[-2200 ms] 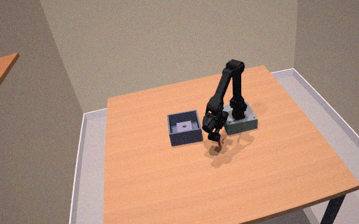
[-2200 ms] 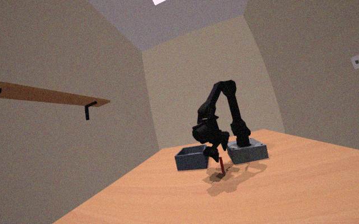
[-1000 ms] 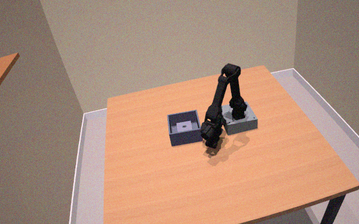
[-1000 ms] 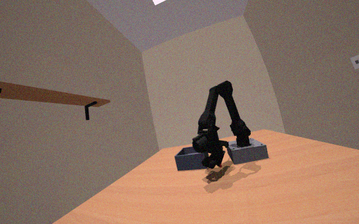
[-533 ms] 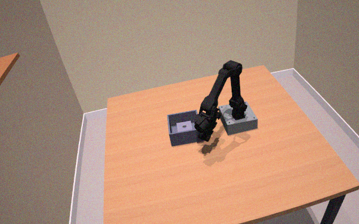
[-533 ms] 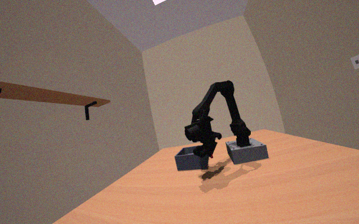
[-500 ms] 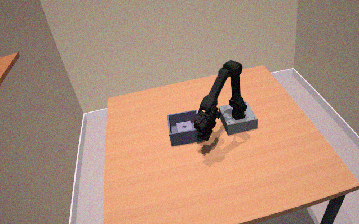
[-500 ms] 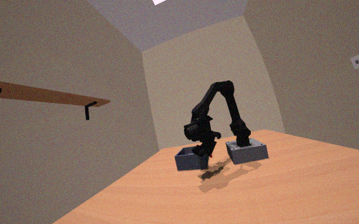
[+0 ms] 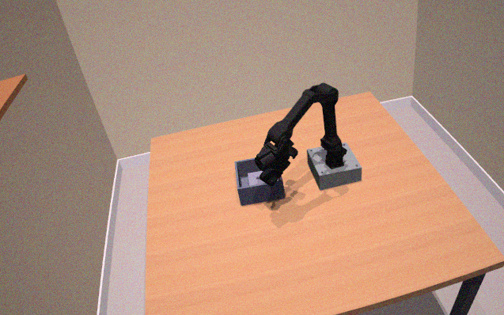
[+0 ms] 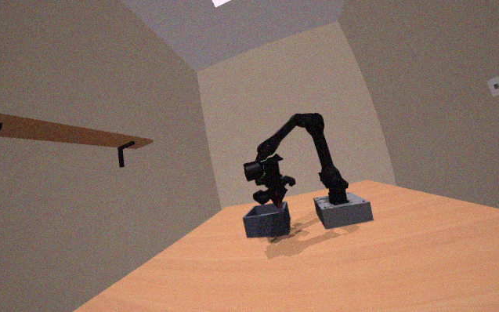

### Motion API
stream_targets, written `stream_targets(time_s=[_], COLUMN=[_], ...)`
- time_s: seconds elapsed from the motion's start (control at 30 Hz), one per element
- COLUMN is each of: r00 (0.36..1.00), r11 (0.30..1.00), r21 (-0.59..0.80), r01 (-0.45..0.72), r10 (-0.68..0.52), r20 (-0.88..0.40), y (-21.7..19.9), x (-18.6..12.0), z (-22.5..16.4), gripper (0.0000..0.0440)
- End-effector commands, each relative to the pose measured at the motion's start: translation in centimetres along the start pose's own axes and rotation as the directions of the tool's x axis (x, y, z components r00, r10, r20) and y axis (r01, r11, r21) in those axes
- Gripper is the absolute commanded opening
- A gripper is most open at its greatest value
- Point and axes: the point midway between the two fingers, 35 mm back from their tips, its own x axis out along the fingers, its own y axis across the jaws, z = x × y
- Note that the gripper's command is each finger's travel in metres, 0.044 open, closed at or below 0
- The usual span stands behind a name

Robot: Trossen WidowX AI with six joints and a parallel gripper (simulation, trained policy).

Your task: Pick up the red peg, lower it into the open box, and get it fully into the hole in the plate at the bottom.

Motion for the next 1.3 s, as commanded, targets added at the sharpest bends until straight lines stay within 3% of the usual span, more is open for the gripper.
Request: stream_targets(time_s=[0.0, 0.43, 0.87, 0.93, 1.1, 1.2, 1.27], r00=[1.0, 1.0, 0.997, 0.996, 0.991, 0.99, 0.988], r11=[1.0, 0.997, 0.998, 0.998, 0.997, 0.995, 0.994], r21=[0.023, 0.077, 0.018, -0.001, -0.027, -0.057, -0.057], r01=[0.0, -0.007, -0.053, -0.058, -0.068, -0.085, -0.096], r10=[-0.001, 0.007, 0.054, 0.057, 0.064, 0.078, 0.088], r20=[0.006, -0.004, -0.058, -0.075, -0.116, -0.117, -0.126], y=[-0.1, -0.5, -0.2, -0.1, 0.0, 0.3, 0.6], x=[0.2, 2.9, 7.2, 8.0, 9.6, 9.9, 10.0], z=[1.4, 7.4, 10.4, 10.3, 10.2, 11.0, 11.4], gripper=[0.0, 0.0, 0.0002, 0.0025, 0.014, 0.0151, 0.0201])
